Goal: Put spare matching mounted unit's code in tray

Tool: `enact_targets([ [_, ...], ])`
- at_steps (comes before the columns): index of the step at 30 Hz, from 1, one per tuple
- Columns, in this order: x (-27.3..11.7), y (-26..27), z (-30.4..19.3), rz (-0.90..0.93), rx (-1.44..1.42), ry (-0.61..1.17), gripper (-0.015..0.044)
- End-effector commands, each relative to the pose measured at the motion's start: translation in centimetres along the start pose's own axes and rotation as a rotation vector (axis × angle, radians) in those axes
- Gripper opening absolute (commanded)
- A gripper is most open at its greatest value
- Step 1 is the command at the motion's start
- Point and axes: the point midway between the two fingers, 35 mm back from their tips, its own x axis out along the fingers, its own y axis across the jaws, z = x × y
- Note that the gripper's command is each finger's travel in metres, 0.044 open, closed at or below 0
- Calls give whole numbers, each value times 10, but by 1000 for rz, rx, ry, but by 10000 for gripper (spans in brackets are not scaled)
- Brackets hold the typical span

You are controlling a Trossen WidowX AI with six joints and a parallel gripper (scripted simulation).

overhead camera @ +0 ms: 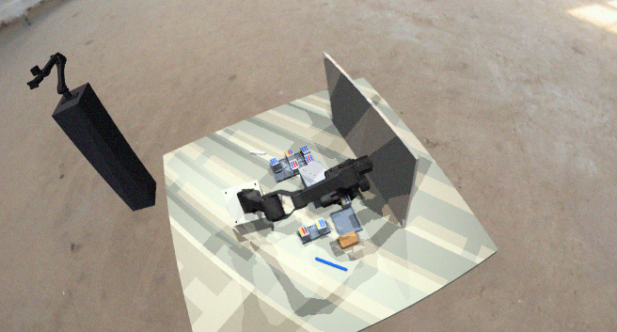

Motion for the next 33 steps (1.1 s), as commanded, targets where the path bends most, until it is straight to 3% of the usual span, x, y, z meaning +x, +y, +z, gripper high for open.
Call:
enact_targets([
  [1,5,-1,1,0,-7,2,0],
  [33,38,-4,1,-1,-7,-1,0],
])
